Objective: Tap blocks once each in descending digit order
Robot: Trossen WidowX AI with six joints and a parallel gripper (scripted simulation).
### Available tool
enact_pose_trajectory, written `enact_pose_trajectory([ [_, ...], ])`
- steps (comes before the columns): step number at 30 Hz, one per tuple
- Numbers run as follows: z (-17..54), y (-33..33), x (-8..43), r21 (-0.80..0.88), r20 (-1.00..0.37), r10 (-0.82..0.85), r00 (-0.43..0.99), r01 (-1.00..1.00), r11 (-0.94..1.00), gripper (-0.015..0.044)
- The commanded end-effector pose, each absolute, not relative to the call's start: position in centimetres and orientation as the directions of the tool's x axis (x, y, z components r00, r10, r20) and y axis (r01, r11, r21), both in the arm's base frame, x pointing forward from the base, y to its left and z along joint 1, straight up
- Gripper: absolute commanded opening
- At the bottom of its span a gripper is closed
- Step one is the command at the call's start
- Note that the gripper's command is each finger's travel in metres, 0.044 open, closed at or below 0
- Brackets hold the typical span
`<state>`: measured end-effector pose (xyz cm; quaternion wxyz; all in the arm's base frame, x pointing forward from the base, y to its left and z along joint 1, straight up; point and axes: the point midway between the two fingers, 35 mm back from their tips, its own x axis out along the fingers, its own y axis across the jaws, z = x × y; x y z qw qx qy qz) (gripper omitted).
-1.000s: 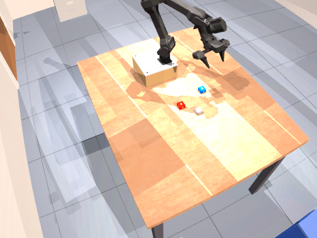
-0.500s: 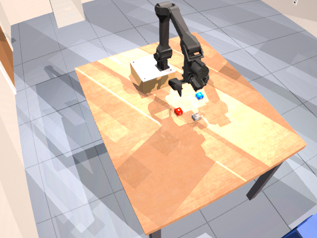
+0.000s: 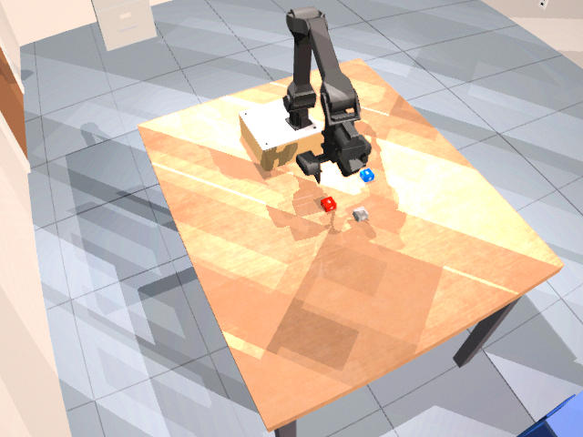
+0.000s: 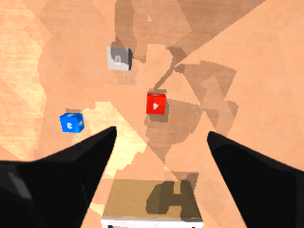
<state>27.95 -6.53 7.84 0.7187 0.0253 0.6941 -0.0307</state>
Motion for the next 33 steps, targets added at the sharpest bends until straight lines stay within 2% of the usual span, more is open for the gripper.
enact_pose_trajectory([
  [1,7.7,-6.6,27.9,0.0,-1.0,-0.002,0.025,0.076,0.997,0.04],
  [11,7.7,-5.7,27.9,0.001,-1.0,-0.001,0.025,0.076,0.997,0.04],
  [23,7.6,8.6,23.6,0.012,-1.0,0.01,0.022,0.076,0.997,0.04],
  [33,7.6,9.2,23.2,0.013,-1.0,0.011,0.022,0.076,0.997,0.04],
])
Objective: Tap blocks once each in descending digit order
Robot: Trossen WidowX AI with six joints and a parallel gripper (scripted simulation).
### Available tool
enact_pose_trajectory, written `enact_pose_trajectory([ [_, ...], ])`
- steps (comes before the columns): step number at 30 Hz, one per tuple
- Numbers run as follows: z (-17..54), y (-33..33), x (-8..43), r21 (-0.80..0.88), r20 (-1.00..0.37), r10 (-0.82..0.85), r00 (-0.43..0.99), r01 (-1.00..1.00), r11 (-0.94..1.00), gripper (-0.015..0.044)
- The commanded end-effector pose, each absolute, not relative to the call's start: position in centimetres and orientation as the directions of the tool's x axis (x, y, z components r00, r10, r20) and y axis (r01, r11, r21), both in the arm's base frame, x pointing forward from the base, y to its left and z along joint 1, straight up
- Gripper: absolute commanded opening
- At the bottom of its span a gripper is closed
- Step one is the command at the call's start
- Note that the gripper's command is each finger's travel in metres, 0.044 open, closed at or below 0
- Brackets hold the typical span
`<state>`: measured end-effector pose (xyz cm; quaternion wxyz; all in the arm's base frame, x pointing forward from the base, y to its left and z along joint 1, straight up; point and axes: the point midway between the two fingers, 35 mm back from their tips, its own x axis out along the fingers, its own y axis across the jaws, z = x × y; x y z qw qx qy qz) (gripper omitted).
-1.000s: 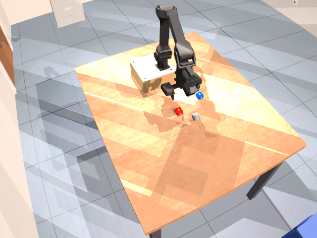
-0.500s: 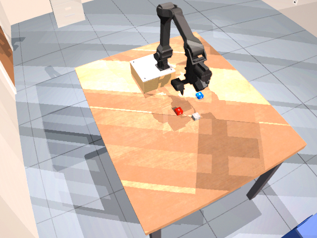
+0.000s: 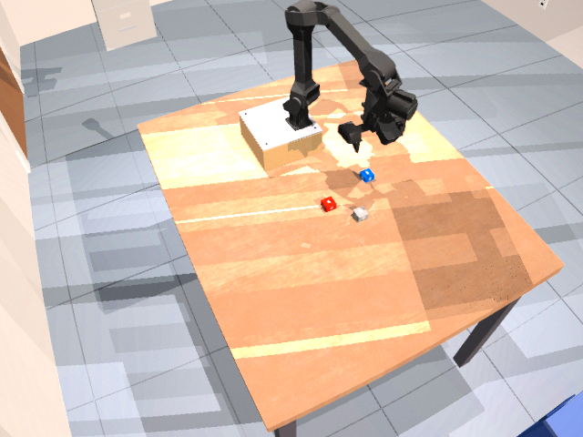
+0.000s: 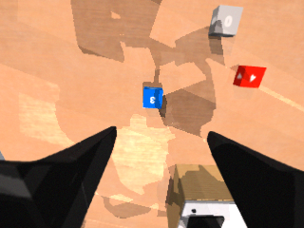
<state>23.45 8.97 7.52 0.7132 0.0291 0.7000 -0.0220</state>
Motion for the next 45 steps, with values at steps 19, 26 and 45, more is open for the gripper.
enact_pose_trajectory([
  [19,8.1,6.9,27.8,0.011,-1.0,0.009,0.025,0.076,0.997,0.04],
  [26,8.0,-0.4,35.3,0.005,-1.0,0.003,0.031,0.076,0.997,0.04],
  [45,8.0,-0.7,35.5,0.005,-1.0,0.003,0.031,0.076,0.997,0.04],
])
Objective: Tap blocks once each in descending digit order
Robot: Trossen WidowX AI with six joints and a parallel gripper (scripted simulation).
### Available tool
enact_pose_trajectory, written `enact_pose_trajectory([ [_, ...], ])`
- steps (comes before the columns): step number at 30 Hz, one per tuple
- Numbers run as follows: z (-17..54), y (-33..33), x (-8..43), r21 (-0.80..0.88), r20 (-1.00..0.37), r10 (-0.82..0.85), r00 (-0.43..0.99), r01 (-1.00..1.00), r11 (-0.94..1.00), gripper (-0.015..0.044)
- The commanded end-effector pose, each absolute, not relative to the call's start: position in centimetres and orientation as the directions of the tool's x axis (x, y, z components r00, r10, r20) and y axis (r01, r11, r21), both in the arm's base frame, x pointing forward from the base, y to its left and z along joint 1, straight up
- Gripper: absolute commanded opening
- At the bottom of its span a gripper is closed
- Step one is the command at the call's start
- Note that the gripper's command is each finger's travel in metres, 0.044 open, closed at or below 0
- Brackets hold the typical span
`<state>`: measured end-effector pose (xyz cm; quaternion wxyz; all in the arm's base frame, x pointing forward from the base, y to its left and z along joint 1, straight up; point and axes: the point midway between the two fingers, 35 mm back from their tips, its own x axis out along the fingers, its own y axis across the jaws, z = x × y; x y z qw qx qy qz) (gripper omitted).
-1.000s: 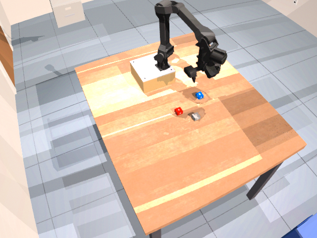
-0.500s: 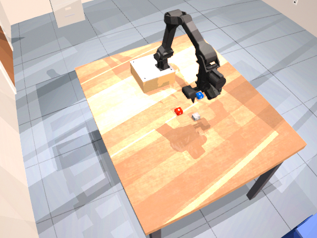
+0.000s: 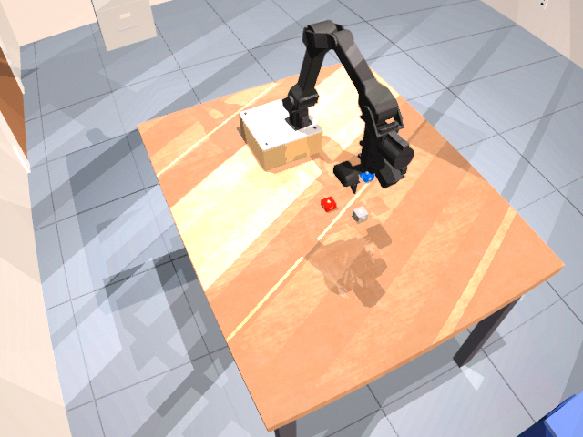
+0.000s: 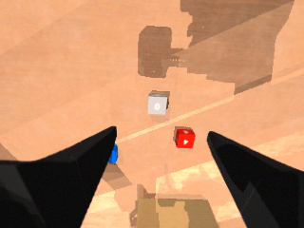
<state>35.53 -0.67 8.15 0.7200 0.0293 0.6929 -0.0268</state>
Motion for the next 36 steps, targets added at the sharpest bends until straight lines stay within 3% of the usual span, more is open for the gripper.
enact_pose_trajectory([
  [1,8.0,-0.7,35.5,0.005,-1.0,0.003,0.031,0.076,0.997,0.04],
  [7,8.0,-1.4,34.9,0.005,-1.0,0.002,0.031,0.076,0.997,0.04],
  [14,7.7,-6.5,28.1,0.0,-1.0,-0.002,0.026,0.076,0.997,0.04],
  [20,7.7,-6.6,27.9,0.0,-1.0,-0.002,0.025,0.076,0.997,0.04],
  [26,-0.1,-6.6,28.1,0.0,-1.0,-0.002,0.025,0.076,0.997,0.0243],
  [34,-0.5,-6.6,28.1,0.0,-1.0,-0.002,0.025,0.076,0.997,0.0032],
  [36,-0.5,-6.6,28.1,0.0,-1.0,-0.002,0.025,0.076,0.997,0.002],
])
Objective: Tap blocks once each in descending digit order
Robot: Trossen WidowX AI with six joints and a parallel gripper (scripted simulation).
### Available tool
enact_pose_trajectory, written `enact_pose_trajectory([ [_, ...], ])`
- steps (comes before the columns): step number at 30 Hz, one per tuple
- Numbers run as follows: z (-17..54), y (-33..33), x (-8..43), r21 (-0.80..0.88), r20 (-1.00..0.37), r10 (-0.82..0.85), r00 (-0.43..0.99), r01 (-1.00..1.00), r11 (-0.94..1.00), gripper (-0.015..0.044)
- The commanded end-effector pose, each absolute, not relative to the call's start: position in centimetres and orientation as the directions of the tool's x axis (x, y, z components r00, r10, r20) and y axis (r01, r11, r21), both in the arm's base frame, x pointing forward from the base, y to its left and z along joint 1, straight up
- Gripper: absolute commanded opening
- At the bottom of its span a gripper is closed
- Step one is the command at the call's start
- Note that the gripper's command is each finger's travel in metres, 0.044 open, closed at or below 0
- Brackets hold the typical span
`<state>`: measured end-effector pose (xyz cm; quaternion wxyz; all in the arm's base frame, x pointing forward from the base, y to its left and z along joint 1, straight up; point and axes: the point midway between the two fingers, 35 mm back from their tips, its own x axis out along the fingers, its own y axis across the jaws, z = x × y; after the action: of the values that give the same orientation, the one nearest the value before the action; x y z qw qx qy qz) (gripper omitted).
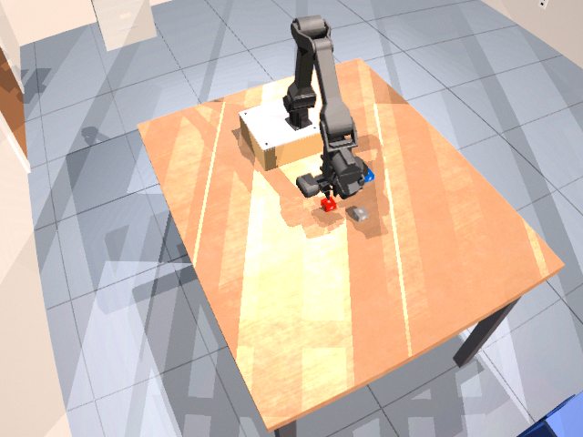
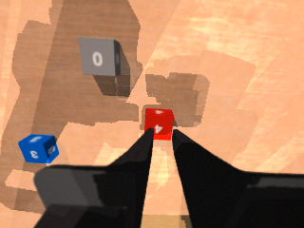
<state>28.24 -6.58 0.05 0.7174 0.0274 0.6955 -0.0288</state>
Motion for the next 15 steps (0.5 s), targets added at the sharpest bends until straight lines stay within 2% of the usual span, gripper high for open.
enact_pose_trajectory([
  [1,-0.46,-6.56,28.06,0.0,-1.0,-0.002,0.025,0.076,0.997,0.002],
  [15,-1.01,-6.57,28.1,0.0,-1.0,-0.002,0.025,0.076,0.997,0.002],
])
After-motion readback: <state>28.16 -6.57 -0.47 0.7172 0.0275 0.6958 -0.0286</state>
